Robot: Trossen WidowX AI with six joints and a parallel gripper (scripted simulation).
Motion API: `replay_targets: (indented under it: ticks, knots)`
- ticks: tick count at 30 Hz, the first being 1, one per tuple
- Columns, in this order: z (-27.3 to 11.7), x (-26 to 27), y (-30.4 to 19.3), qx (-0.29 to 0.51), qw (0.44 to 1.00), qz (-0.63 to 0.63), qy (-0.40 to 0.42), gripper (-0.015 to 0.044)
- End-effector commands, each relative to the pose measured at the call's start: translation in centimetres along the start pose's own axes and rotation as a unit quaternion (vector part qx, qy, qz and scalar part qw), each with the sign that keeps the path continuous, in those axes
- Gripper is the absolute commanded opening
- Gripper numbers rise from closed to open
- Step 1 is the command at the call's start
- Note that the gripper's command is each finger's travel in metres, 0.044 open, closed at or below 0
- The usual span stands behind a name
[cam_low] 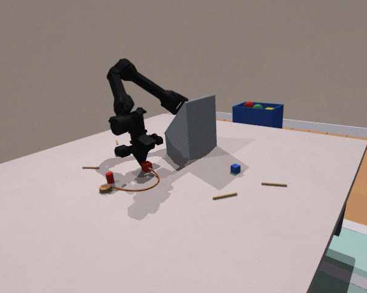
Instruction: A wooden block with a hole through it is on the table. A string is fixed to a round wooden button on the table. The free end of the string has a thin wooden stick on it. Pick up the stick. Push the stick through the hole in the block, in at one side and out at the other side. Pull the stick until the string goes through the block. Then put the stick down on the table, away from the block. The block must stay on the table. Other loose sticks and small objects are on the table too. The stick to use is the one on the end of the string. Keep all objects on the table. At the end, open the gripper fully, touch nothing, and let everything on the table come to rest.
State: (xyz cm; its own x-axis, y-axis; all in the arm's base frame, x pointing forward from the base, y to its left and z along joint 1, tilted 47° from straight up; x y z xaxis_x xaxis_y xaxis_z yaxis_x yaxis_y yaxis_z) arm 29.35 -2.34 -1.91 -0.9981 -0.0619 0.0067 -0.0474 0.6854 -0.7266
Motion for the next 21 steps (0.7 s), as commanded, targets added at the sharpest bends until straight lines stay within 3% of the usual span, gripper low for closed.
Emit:
replay_targets:
  ticks: [1,9,21]
  knots:
    - [0.0,0.0,0.0,0.0,1.0,0.0,0.0,0.0]
    - [0.3,0.3,-0.6,-0.049,0.999,0.019,-0.008,0.0]
    - [0.3,0.4,-1.0,-0.05,0.999,0.019,-0.009,0.0]
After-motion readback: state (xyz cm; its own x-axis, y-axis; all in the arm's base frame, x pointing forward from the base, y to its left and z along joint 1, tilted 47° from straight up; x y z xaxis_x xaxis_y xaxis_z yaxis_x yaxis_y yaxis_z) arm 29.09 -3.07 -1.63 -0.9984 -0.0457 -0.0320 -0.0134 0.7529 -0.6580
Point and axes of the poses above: the point midway between the two fingers, 35 mm back from their tips, its own z axis out along the fingers, its own x axis across the jaws, y = z × x, the point moved 5 cm from there along -z, back along the fingers, and after that the axes turned 8 degrees about -z, right-handed, at the moved point
